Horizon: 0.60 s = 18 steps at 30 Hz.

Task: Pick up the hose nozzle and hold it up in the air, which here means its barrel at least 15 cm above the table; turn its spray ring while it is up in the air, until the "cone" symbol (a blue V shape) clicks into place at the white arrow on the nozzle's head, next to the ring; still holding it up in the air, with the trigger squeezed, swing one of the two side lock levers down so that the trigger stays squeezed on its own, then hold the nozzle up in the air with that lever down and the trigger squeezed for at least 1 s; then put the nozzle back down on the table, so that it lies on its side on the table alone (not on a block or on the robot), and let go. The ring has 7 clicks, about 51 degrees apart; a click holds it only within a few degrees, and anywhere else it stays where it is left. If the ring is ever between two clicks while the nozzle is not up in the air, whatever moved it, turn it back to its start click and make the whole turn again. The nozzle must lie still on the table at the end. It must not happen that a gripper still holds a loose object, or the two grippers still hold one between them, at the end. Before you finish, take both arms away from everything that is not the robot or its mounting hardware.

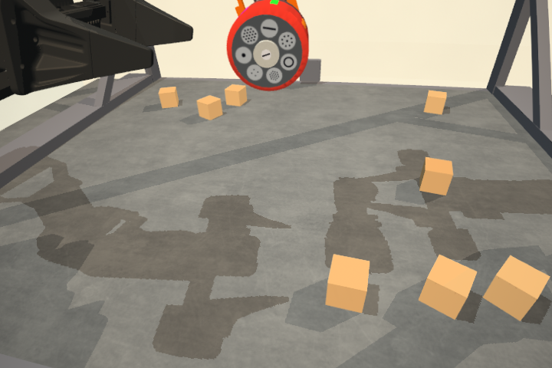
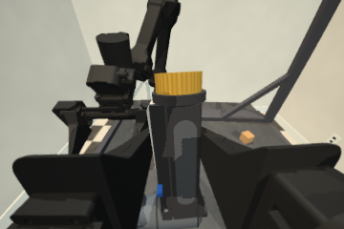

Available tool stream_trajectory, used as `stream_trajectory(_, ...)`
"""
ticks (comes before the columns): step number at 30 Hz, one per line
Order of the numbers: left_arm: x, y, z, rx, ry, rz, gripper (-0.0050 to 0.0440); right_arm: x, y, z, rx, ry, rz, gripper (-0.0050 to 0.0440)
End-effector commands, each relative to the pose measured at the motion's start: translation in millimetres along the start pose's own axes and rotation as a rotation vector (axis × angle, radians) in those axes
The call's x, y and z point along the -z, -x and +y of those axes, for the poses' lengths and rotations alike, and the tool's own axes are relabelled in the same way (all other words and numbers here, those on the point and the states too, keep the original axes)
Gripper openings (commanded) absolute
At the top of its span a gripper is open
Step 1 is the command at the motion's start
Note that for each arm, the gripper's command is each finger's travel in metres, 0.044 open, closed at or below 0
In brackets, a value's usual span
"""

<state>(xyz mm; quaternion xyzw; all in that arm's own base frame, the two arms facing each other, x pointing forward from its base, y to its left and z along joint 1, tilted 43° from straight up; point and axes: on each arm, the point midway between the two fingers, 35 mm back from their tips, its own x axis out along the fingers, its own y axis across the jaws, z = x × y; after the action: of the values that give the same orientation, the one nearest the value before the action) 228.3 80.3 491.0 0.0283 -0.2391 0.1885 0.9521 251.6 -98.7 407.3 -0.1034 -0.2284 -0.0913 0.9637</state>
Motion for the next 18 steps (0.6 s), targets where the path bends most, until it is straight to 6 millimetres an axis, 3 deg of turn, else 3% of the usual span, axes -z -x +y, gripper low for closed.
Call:
stream_trajectory(1, -21.8, 5.8, 1.1, 0.000, 0.001, -0.057, 0.0170, 1.1, 0.1, 0.3, -0.005, -0.107, -0.034, 0.0414)
stream_trajectory(16, -21.8, 5.8, 1.1, 0.000, 0.001, -0.057, 0.0170, 9.0, 3.0, 2.1, -0.034, -0.616, -0.109, 0.0414)
stream_trajectory(18, -21.8, 5.8, 1.1, 0.000, 0.001, -0.057, 0.0170, 9.0, 3.0, 2.1, -0.034, -0.616, -0.109, 0.0414)
